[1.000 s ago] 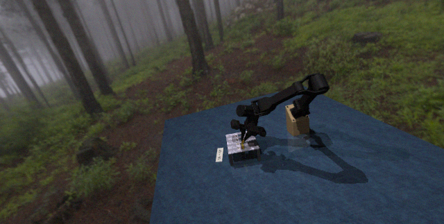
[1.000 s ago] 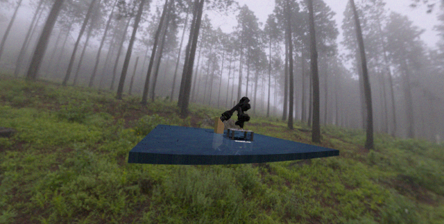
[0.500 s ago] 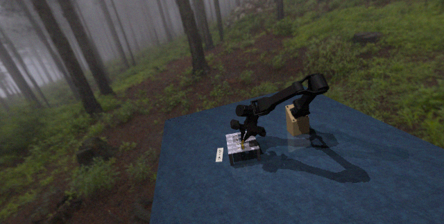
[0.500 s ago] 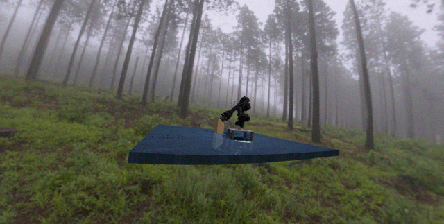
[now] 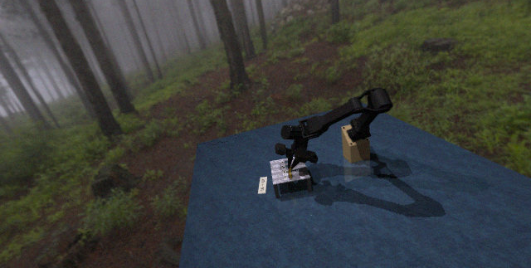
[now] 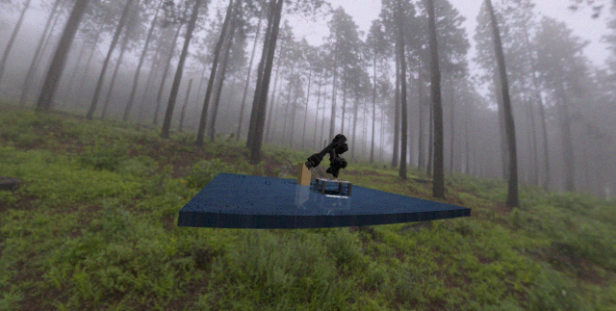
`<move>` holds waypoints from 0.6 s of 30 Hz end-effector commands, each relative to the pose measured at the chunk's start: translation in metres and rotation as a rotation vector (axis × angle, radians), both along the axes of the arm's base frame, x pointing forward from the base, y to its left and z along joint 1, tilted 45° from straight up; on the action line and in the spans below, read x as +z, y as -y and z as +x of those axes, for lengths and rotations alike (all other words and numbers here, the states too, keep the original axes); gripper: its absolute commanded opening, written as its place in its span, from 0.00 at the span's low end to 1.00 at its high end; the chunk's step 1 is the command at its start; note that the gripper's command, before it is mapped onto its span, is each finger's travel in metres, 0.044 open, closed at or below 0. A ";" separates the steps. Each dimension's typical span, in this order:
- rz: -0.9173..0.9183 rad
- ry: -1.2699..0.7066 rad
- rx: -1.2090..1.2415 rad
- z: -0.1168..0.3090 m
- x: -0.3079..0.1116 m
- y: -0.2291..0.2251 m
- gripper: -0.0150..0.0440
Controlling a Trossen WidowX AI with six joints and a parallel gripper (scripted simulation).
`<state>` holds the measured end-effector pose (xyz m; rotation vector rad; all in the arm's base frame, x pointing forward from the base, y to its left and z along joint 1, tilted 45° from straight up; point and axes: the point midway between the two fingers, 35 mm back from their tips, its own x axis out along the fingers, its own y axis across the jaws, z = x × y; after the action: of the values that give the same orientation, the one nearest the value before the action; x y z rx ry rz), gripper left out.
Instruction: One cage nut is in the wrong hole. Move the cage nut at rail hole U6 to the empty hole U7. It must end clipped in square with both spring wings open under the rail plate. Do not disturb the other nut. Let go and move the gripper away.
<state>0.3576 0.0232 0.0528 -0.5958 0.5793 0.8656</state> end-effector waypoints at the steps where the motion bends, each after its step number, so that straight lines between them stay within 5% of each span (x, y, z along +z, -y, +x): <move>1: 0.000 0.001 0.005 0.000 0.000 0.000 0.30; 18: 0.005 -0.014 0.021 0.002 0.001 0.001 0.30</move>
<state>0.3586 0.0228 0.0527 -0.5902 0.5879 0.8846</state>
